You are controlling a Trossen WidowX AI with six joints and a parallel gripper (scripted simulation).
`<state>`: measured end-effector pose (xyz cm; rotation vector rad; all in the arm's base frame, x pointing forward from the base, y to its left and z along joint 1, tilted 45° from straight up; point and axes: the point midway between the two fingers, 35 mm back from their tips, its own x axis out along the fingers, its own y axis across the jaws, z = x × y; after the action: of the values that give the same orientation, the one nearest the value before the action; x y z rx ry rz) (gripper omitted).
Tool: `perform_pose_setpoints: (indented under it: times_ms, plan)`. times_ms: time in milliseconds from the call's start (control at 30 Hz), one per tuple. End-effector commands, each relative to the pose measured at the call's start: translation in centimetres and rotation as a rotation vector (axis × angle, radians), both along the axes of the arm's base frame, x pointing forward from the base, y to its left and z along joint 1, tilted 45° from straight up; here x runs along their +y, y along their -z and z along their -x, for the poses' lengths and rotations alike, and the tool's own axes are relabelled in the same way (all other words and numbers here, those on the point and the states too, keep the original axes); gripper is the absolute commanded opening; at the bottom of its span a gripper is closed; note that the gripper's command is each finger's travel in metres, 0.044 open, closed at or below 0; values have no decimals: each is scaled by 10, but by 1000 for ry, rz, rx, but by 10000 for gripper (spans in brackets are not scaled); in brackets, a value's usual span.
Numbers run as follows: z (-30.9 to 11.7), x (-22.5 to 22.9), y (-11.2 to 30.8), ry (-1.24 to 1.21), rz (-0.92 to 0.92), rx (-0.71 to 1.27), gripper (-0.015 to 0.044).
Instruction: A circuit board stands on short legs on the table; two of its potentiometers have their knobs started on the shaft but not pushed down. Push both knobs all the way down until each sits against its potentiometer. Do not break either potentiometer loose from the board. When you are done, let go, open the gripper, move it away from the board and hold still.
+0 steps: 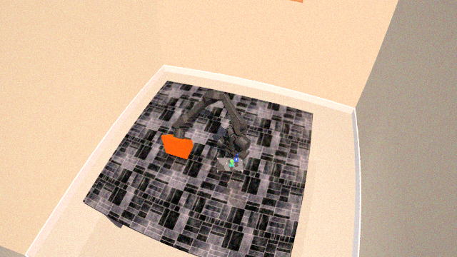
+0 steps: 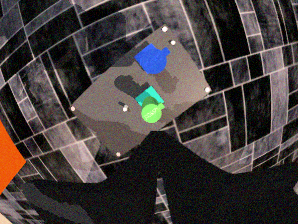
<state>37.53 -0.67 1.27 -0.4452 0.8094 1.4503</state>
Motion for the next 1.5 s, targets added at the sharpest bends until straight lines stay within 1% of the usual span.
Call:
perform_pose_setpoints:
  times_ms: [0,133,767,1467]
  plan:
    - [1,-1,1,6,1,27,0]
    - [3,13,16,6,0,27,0]
    - [5,27,30,6,-1,27,0]
    - [5,29,32,6,-1,27,0]
